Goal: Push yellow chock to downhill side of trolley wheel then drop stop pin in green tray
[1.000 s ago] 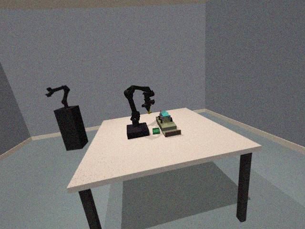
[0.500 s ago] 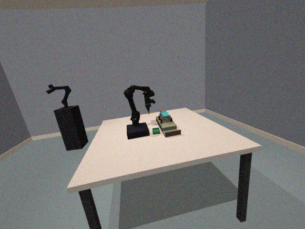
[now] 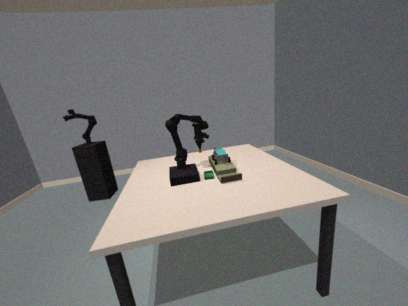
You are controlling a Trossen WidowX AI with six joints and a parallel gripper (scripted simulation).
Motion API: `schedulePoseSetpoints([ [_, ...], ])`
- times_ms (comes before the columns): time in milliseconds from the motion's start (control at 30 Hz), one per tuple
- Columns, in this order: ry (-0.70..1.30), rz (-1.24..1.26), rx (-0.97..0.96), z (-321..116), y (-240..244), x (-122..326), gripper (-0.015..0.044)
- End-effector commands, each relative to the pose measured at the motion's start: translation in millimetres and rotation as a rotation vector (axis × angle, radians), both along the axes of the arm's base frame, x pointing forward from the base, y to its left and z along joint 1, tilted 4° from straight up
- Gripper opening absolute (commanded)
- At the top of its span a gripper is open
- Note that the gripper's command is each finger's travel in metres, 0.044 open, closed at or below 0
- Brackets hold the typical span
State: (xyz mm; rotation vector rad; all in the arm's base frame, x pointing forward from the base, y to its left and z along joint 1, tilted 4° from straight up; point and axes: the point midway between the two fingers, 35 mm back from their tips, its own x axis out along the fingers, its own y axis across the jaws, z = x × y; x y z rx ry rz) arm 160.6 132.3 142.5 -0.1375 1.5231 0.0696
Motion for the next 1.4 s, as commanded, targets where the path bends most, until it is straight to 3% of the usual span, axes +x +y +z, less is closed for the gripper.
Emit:
schedulePoseSetpoints([
  [0, -0.001, 0.003, 0.001, 0, -11, 3, 0.0],
  [1367, -0.006, 0.003, -0.011, -1, -132, 54, 0.0],
])
